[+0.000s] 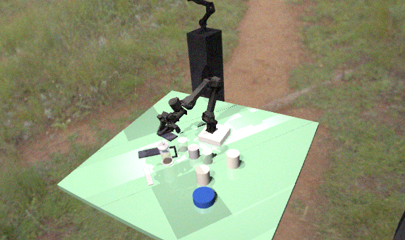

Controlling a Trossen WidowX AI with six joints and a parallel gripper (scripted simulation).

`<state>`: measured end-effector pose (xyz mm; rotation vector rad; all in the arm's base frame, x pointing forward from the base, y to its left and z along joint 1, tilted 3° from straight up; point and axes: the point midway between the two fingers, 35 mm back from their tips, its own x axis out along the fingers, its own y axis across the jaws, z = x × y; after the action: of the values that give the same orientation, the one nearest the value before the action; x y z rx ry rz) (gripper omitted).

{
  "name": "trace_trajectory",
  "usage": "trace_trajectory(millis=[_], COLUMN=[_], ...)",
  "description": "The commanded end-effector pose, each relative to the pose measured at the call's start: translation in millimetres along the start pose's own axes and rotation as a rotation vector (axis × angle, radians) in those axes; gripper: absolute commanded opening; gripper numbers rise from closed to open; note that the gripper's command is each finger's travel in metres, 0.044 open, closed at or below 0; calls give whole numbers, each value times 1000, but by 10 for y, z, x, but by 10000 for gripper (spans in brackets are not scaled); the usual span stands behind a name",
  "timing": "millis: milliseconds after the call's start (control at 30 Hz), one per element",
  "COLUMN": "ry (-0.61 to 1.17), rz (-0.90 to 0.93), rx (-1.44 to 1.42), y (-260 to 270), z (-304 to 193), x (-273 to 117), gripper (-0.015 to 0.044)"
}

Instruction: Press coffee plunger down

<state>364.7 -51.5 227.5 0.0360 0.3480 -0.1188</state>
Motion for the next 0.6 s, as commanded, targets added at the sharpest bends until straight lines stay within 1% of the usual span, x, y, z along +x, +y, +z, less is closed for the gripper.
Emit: trace_trajectory(millis=[0,567], ry=[95,95], rz=[-4,-4], rx=[10,10], y=[-6,6], z=[-389,-594], x=[124,294], gripper=[123,123])
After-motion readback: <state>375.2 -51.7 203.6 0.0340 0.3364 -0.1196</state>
